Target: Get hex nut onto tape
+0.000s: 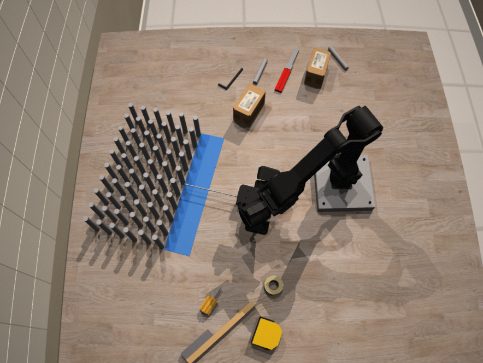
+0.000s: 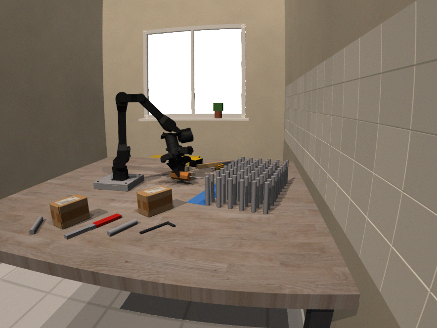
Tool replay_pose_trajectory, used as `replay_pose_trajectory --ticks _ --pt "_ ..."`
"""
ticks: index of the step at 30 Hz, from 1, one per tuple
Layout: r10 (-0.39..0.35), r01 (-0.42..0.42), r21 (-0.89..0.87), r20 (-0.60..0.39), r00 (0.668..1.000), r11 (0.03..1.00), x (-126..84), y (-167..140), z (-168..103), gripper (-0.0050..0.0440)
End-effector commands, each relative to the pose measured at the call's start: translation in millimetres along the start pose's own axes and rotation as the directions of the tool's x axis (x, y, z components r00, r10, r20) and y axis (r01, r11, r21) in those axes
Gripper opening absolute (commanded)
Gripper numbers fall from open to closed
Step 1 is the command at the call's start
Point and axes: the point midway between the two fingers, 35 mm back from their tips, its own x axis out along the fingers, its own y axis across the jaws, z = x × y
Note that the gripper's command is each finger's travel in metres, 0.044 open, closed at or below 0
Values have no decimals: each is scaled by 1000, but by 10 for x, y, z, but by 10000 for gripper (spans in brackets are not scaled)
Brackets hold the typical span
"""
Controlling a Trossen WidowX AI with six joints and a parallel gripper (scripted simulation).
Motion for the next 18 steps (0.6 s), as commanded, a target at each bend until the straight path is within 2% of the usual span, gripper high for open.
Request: replay_pose_trajectory --ticks 1,18 --pt "21 -21 18 29 999 1000 -42 27 174 -50" --pt "21 -22 16 31 999 1000 54 22 399 -50"
